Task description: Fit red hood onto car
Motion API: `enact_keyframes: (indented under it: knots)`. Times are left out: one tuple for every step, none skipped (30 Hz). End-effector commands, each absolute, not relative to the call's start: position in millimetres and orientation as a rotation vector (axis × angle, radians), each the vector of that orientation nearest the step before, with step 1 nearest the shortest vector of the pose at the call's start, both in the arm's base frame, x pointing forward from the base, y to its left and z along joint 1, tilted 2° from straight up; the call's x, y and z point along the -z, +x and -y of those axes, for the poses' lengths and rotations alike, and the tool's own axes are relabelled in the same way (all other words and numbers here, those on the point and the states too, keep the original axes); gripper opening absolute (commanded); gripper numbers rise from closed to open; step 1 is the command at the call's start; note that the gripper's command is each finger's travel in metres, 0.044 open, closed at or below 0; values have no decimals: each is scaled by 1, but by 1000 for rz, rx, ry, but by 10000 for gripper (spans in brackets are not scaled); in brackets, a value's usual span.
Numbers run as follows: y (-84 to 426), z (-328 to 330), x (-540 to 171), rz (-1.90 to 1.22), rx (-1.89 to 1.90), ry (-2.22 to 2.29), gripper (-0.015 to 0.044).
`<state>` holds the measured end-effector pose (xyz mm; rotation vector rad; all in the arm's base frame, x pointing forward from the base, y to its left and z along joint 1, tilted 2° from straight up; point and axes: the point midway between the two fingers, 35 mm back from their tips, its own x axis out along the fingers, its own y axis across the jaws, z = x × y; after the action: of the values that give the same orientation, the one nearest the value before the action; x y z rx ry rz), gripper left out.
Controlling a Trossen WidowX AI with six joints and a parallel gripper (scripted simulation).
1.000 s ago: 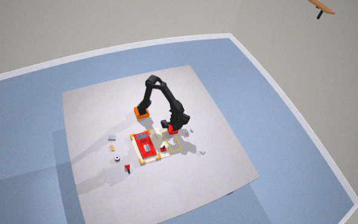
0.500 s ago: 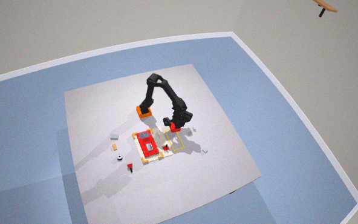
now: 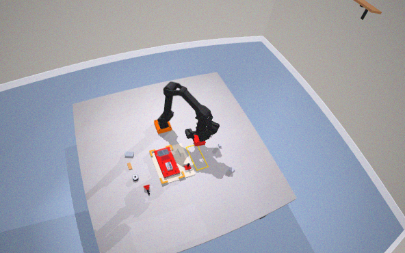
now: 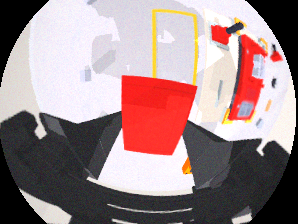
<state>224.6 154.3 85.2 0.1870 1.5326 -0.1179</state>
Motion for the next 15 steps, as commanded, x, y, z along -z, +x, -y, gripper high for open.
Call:
enact_keyframes:
  knots:
    - [226, -155, -102, -1527, 111, 188, 0]
    - [225, -154, -104, -1527, 111, 188, 0]
    - [225, -154, -107, -1527, 111, 188, 0]
    - [225, -154, -110, -1527, 111, 188, 0]
    - [225, -154, -112, -1527, 111, 188, 0]
    - [225, -154, -115, -1527, 111, 188, 0]
    - [225, -154, -117, -1527, 111, 188, 0]
    - [225, -154, -119, -1527, 111, 188, 0]
    - [225, -154, -121, -1527, 111, 188, 0]
    - [225, -154, -123, -1527, 111, 188, 0]
    - [225, -153, -124, -1527, 111, 188, 0]
    - [225, -153, -126, -1527, 111, 188, 0]
    - [225, -153, -126, -1527, 111, 188, 0]
    - [225, -153, -127, -1527, 111, 188, 0]
    - [225, -153, -127, -1527, 111, 188, 0]
